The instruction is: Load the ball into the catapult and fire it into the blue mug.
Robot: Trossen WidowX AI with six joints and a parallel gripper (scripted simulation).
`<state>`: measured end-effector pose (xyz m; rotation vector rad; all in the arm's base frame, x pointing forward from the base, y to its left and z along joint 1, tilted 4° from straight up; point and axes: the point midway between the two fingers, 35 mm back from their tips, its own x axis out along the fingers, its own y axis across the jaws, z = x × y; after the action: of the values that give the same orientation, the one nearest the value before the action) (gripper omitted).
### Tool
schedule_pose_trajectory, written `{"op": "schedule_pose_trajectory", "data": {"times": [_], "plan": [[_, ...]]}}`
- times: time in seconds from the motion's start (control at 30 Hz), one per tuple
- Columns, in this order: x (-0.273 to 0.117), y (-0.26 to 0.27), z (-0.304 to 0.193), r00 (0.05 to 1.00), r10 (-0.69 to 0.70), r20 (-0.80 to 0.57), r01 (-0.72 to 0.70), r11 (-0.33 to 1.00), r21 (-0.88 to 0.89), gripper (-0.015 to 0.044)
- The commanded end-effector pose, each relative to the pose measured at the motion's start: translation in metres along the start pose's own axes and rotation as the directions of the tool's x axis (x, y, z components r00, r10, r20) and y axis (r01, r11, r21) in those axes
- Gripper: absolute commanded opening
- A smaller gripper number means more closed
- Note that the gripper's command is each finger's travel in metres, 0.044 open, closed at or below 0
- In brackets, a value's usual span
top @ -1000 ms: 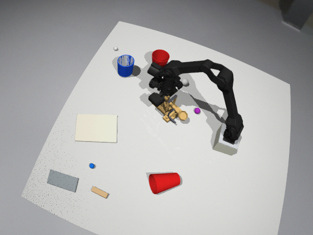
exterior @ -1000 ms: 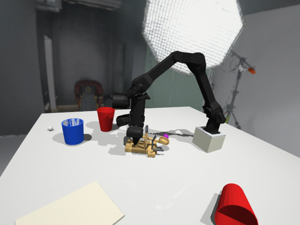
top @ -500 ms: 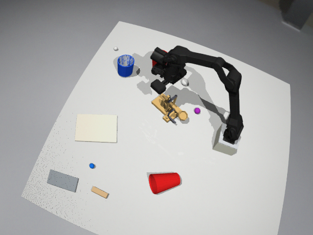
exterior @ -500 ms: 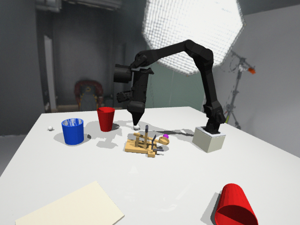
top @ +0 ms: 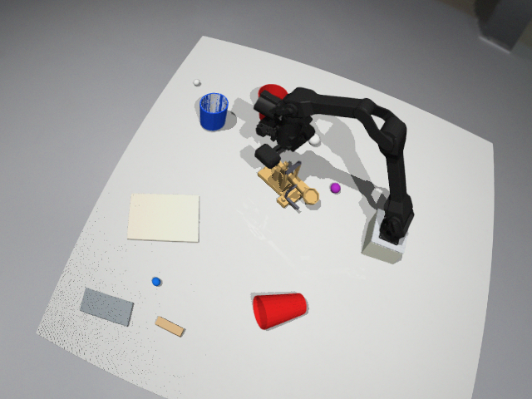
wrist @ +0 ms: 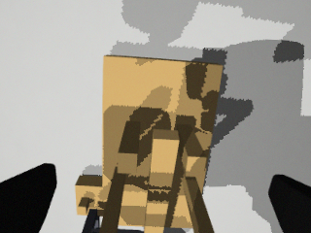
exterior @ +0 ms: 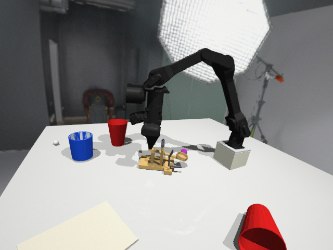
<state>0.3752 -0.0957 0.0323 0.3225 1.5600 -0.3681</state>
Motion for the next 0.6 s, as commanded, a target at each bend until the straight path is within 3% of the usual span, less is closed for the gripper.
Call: {"op": "schedule_pose_trajectory", "data": {"times": [0.0,0.57], "plan": [[0.012,0.0,-0.002,1.0,-0.001,-0.005,0.001,1.0,-0.001,0.044],[0.037,0.0,-0.001,1.0,-0.001,-0.005,0.001,1.0,-0.001,0.044]]}}
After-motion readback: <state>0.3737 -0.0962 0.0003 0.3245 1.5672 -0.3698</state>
